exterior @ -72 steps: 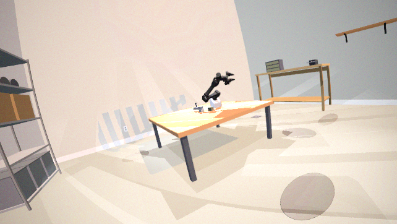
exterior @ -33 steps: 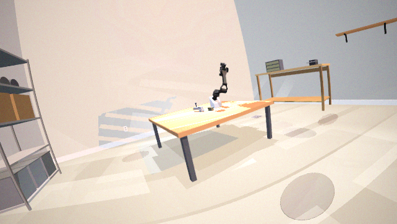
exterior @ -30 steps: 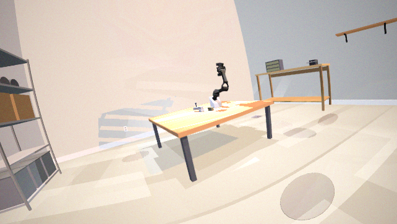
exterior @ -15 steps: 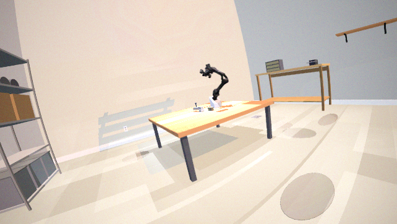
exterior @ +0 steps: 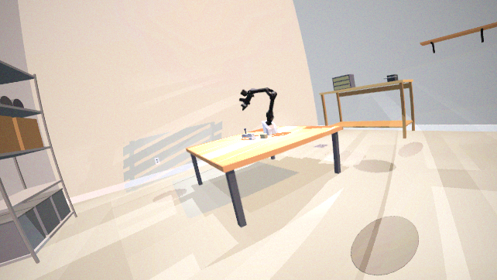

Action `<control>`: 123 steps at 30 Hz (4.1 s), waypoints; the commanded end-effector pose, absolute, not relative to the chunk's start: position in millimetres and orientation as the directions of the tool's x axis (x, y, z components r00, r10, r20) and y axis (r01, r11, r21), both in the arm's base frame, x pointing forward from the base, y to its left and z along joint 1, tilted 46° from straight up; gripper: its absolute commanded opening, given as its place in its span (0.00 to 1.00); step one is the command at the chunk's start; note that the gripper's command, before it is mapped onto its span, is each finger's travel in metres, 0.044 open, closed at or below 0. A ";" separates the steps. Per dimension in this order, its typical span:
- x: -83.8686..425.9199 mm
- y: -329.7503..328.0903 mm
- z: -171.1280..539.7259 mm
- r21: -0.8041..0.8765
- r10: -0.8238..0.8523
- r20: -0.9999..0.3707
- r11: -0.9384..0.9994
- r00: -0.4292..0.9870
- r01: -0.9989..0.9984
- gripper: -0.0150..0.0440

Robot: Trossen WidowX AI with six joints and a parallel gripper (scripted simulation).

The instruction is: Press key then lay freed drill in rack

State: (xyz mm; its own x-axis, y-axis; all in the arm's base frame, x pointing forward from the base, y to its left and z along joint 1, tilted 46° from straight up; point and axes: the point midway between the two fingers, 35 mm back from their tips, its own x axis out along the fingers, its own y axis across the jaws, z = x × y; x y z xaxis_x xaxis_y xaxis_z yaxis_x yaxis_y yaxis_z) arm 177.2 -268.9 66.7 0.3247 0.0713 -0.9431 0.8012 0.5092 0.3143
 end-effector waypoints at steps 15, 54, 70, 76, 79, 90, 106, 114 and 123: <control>261.1 -114.6 -18.7 0.701 0.701 -0.707 0.712 0.093 -0.034 0.25; 265.4 -99.6 -32.1 0.702 0.702 -0.706 0.711 0.094 -0.034 0.25; 262.4 -95.3 -35.7 0.702 0.702 -0.706 0.711 0.094 -0.034 0.25; 261.1 -93.5 -36.8 0.702 0.702 -0.706 0.711 0.094 -0.034 0.25; 260.6 -92.7 -37.3 0.702 0.702 -0.706 0.711 0.094 -0.034 0.25; 260.1 -89.5 -39.8 0.702 0.702 -0.706 0.711 0.094 -0.034 0.25; 260.4 -83.1 -44.7 0.703 0.702 -0.706 0.711 0.094 -0.034 0.25; 261.2 -78.8 -47.8 0.703 0.703 -0.705 0.710 0.094 -0.034 0.25; 261.9 -121.6 -12.0 0.700 0.699 -0.709 0.714 0.093 -0.033 0.57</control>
State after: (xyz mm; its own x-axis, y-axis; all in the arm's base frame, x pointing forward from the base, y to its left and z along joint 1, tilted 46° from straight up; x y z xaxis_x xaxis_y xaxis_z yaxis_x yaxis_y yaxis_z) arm 258.7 -92.3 -32.2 0.0752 0.7109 -0.6993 -0.0288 0.7025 0.7111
